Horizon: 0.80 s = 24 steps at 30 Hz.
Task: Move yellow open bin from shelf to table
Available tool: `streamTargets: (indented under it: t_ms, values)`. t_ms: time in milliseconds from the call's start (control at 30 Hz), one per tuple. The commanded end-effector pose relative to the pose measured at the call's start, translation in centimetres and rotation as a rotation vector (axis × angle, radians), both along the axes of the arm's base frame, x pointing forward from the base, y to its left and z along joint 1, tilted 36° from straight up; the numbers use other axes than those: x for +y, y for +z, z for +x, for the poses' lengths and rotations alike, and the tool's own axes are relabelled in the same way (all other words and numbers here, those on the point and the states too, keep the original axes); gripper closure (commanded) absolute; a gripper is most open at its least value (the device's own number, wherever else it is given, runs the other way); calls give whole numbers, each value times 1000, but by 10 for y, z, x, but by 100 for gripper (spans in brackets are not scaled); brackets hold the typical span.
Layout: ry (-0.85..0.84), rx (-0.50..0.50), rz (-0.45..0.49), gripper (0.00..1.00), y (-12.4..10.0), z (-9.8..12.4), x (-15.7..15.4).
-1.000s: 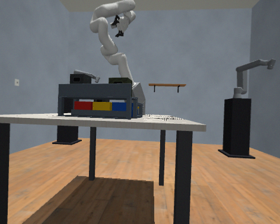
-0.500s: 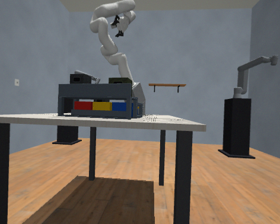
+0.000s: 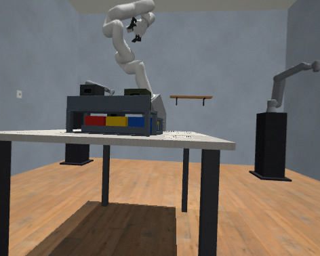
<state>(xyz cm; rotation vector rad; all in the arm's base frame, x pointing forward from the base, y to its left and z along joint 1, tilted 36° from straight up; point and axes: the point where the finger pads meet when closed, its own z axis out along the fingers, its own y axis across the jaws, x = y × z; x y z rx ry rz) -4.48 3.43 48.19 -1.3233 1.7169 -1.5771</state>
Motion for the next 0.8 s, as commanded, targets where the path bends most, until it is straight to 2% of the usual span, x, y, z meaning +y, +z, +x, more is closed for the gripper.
streamTargets:
  t_ms: [0, 233, 267, 400, 767]
  values:
    - [120, -2, -230, 0, 2, -17, -47]
    - [120, -2, -230, 0, 2, -17, -47]
    - [24, 0, -46, 0, 0, -4, -9]
    - [120, -2, -230, 0, 2, -17, -47]
    - [120, -2, -230, 0, 2, -17, -47]
